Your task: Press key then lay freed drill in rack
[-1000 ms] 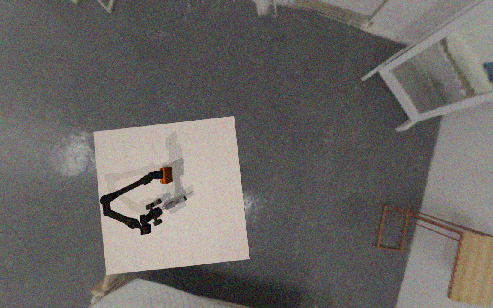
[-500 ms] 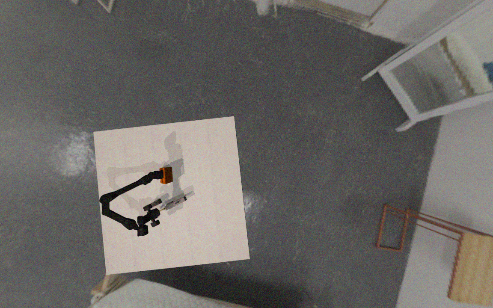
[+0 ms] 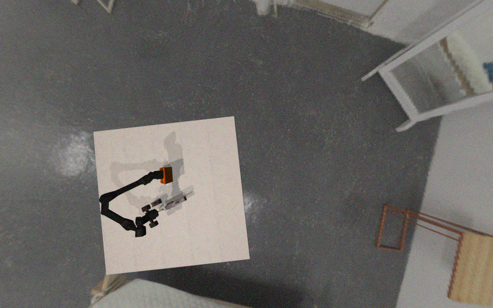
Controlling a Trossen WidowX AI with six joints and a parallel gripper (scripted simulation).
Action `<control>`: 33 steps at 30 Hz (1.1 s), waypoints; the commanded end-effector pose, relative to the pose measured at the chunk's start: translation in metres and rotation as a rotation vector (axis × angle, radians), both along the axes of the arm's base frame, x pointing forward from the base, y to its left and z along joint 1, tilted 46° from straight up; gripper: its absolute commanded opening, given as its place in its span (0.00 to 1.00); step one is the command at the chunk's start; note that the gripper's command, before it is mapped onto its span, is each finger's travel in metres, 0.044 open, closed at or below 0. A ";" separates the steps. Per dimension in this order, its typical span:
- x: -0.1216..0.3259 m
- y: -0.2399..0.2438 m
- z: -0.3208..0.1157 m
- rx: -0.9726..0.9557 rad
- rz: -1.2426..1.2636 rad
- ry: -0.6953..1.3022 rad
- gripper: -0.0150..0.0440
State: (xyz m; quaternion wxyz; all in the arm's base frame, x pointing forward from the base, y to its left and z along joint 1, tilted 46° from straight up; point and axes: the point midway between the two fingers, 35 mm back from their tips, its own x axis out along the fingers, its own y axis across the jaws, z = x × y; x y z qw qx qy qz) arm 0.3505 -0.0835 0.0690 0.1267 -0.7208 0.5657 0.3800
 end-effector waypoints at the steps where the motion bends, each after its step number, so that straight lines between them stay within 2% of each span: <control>1: 0.000 0.003 0.002 -0.001 0.001 -0.004 0.25; 33: -0.004 0.015 0.011 0.000 0.001 -0.004 0.25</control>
